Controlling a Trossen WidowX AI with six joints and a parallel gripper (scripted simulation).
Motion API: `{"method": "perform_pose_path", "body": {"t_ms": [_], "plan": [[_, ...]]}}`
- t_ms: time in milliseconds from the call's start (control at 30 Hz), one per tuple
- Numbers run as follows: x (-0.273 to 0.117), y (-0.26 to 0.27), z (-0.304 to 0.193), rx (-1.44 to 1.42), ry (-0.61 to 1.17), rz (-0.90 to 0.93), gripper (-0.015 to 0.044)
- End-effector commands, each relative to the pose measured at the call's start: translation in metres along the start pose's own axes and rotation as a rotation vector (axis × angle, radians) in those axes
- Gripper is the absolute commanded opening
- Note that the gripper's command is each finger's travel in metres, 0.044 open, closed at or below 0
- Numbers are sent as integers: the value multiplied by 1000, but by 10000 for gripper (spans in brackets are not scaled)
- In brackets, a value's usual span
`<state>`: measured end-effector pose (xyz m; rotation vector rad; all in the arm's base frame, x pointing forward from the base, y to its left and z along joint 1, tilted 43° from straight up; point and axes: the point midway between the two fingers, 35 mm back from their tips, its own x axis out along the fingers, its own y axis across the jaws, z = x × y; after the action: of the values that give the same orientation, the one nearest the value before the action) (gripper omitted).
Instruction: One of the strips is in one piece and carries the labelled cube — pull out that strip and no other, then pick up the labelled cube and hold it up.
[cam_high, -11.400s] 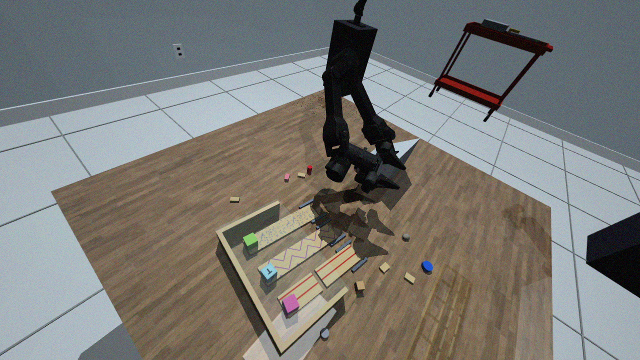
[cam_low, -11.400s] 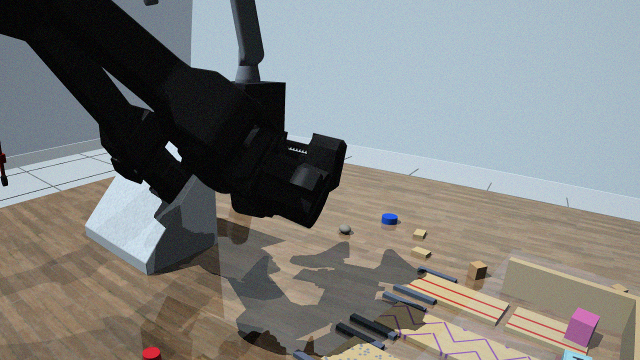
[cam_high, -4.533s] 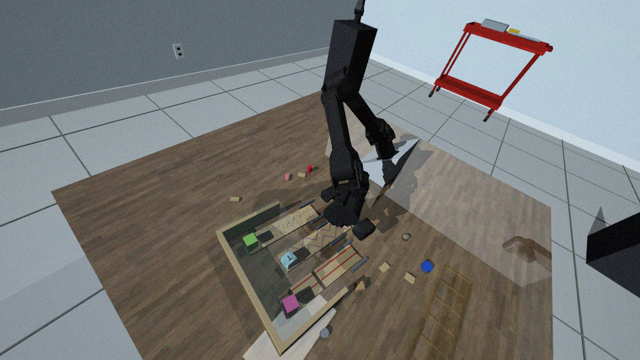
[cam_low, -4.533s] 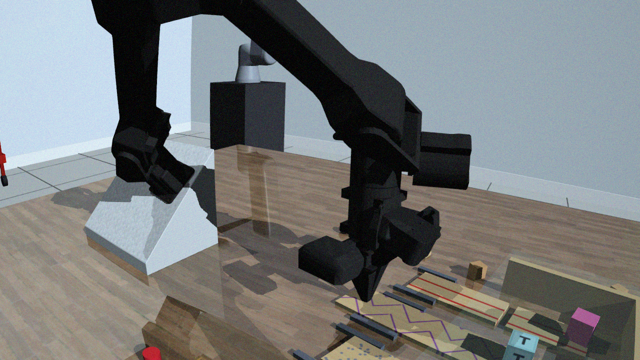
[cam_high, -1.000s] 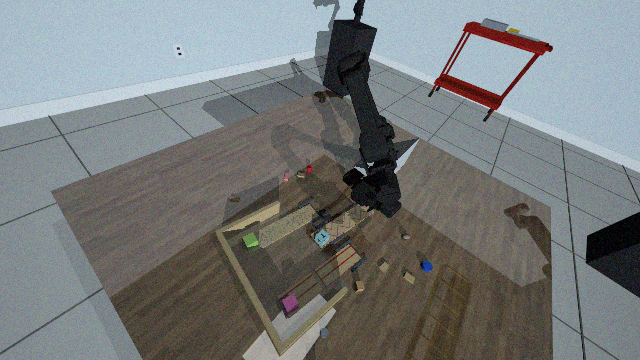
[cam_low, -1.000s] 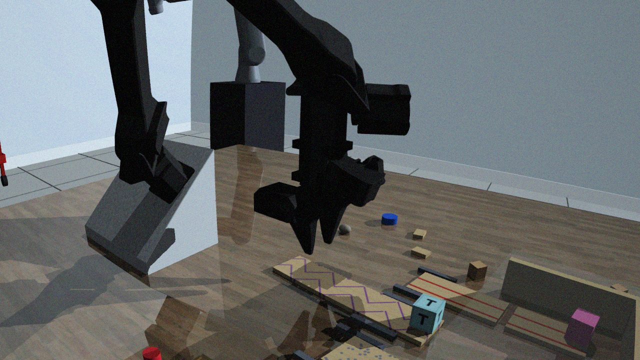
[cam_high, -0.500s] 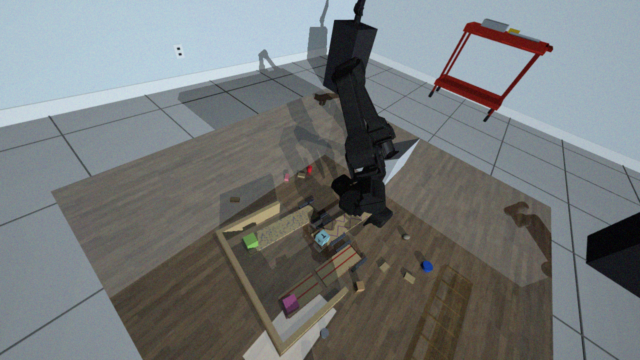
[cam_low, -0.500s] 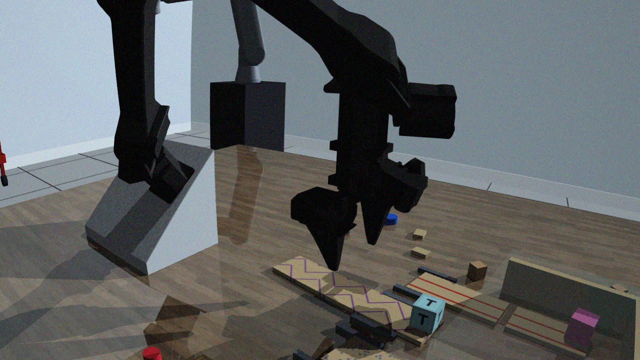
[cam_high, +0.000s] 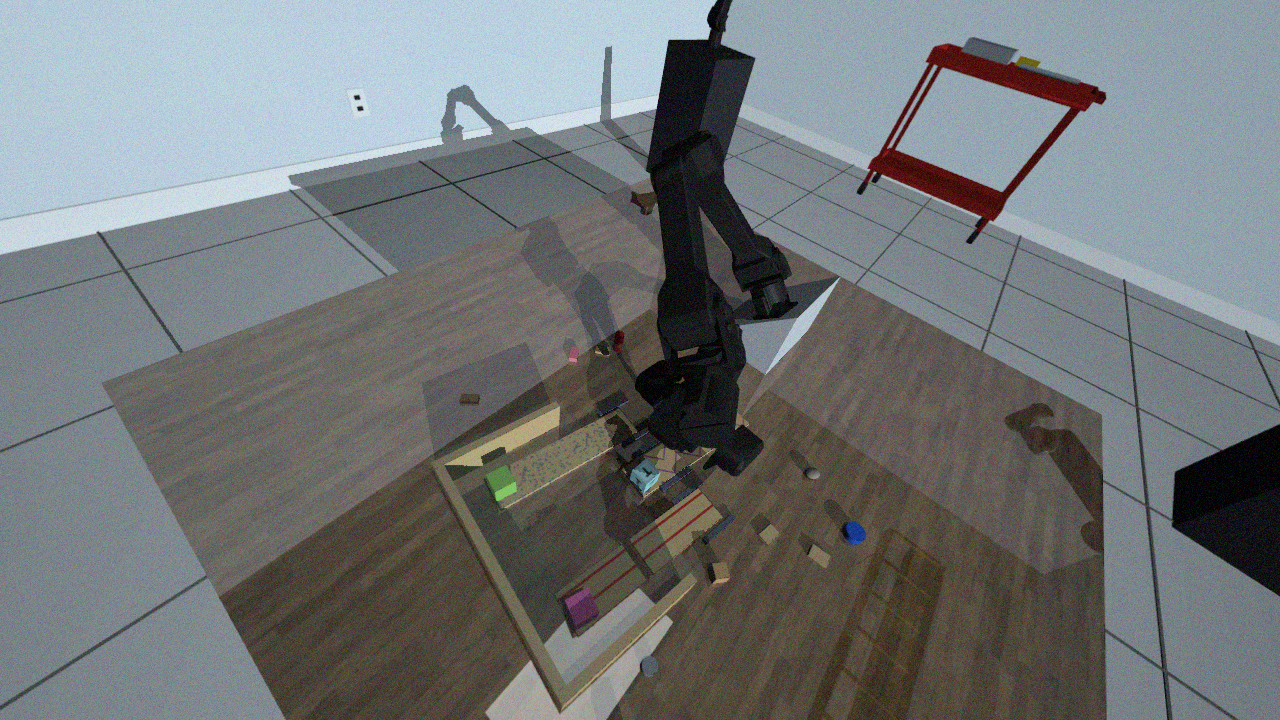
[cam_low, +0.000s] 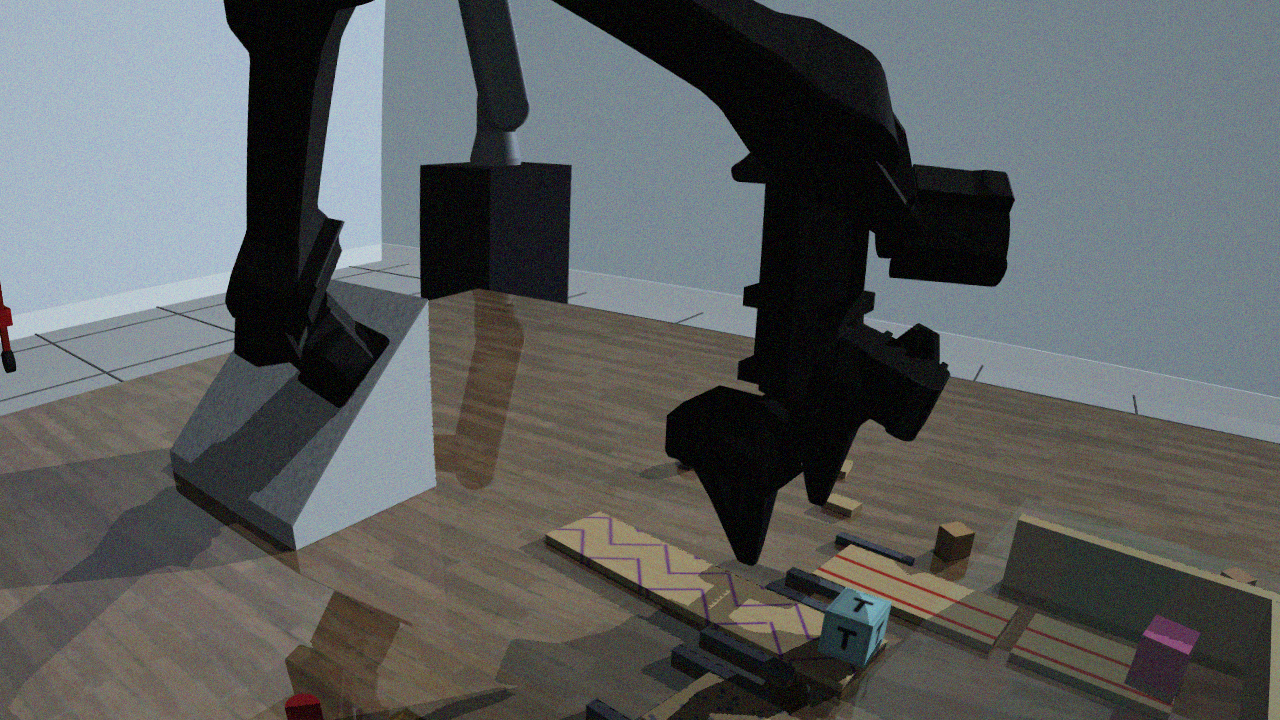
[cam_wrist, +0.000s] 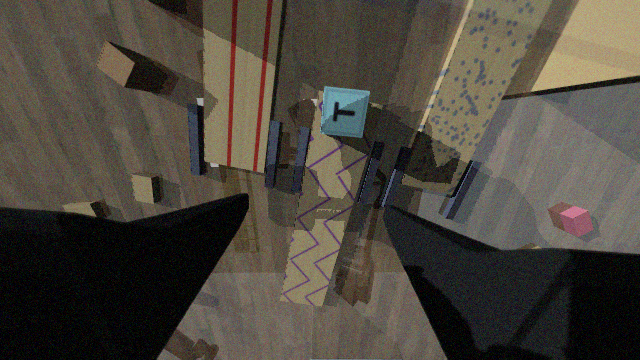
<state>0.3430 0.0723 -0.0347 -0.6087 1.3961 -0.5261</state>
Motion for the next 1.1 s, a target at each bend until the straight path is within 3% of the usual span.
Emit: {"method": "perform_pose_path", "body": {"t_ms": [0, 433, 667, 1067], "plan": [[-1, -3, 15, -1, -1, -4, 440], [-6, -13, 60, 1, -3, -4, 440], [3, -13, 60, 1, -3, -4, 256], [23, -13, 61, 1, -3, -4, 250]]}}
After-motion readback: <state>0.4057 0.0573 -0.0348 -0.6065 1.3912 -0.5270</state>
